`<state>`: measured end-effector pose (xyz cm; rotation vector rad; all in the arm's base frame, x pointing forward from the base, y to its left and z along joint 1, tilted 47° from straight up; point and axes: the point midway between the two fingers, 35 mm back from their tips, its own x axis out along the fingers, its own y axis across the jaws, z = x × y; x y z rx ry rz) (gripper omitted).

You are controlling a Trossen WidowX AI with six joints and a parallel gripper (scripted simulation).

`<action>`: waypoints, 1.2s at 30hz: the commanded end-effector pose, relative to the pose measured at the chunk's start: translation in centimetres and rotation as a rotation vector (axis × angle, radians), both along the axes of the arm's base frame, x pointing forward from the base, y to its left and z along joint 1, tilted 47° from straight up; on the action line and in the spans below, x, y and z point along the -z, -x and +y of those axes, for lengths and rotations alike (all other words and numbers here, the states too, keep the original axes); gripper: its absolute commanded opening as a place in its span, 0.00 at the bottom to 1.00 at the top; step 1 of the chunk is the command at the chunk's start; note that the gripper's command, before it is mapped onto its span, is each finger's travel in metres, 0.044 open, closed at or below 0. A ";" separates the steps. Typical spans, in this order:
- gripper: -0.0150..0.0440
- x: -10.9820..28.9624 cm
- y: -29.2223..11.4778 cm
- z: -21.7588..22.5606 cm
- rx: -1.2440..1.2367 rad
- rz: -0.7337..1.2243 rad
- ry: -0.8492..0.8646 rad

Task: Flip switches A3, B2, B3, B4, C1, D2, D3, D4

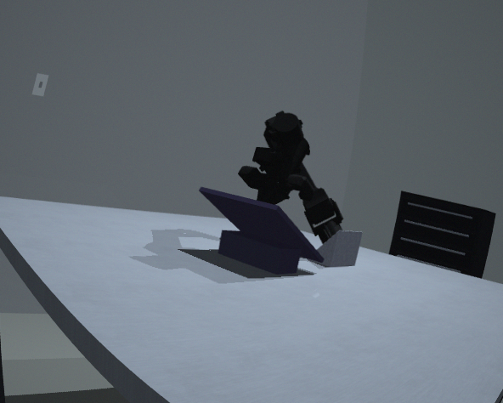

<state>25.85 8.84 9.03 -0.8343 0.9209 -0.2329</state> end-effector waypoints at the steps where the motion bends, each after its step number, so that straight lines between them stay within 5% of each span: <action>1: 0.25 0.0 0.0 0.0 -0.003 0.002 0.004; 36: 0.25 0.3 -0.3 -0.2 -0.003 0.001 0.004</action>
